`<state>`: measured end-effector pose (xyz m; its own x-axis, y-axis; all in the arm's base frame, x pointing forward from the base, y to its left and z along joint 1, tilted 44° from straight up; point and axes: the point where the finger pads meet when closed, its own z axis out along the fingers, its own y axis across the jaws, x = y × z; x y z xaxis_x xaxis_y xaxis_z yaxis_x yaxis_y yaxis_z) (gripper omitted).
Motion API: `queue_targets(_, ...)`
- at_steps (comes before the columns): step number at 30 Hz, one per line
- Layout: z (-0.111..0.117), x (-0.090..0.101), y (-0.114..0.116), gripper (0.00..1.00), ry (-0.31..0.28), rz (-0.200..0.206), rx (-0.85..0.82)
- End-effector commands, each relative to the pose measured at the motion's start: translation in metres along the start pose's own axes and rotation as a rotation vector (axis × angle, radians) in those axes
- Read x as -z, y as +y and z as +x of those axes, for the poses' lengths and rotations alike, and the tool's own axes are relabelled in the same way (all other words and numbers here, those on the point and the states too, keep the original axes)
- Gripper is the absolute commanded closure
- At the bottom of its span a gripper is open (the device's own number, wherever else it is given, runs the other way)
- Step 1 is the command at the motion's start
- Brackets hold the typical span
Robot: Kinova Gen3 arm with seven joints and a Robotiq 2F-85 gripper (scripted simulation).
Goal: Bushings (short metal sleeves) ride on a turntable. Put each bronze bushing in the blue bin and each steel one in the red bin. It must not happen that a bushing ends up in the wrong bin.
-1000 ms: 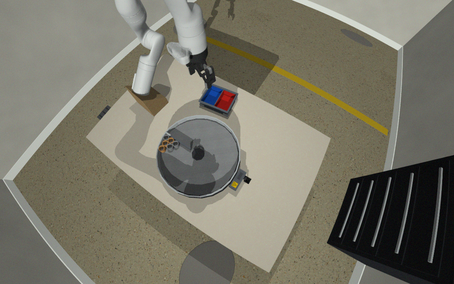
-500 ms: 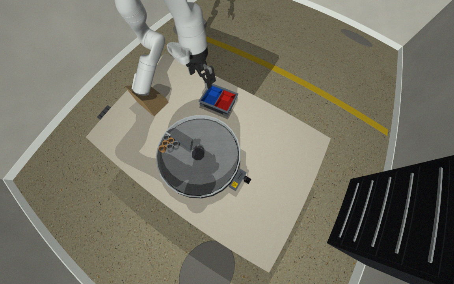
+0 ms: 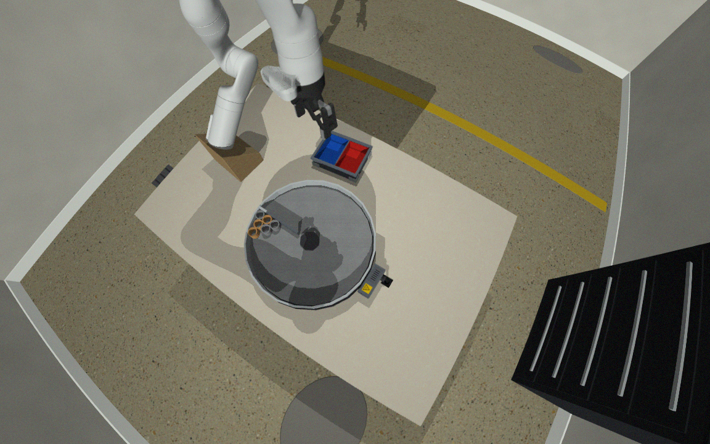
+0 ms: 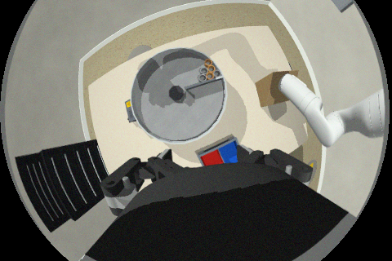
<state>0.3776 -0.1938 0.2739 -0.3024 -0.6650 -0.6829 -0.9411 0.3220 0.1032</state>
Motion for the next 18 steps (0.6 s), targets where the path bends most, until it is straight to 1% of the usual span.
queue_targets(1, 0.000, 0.001, 0.000, 0.00, 0.000, 0.001, 0.000)
queue_targets(4, 0.000, 0.001, 0.000, 0.00, 0.000, 0.001, 0.000)
queue_targets(5, 0.006, -0.005, 0.001, 0.84, 0.000, 0.001, -0.070)
queue_targets(8, 0.024, -0.022, 0.003, 0.84, 0.000, 0.002, -0.277)
queue_targets(9, 0.024, -0.022, 0.003, 0.84, 0.000, 0.002, -0.279)
queue_targets(10, 0.031, -0.028, 0.004, 0.84, 0.000, 0.002, -0.349)
queue_targets(13, 0.031, -0.028, 0.004, 0.84, 0.000, 0.002, -0.349)
queue_targets(17, 0.055, -0.050, 0.007, 0.84, 0.000, 0.002, -0.628)
queue_targets(18, 0.055, -0.050, 0.007, 0.84, 0.000, 0.001, -0.628)
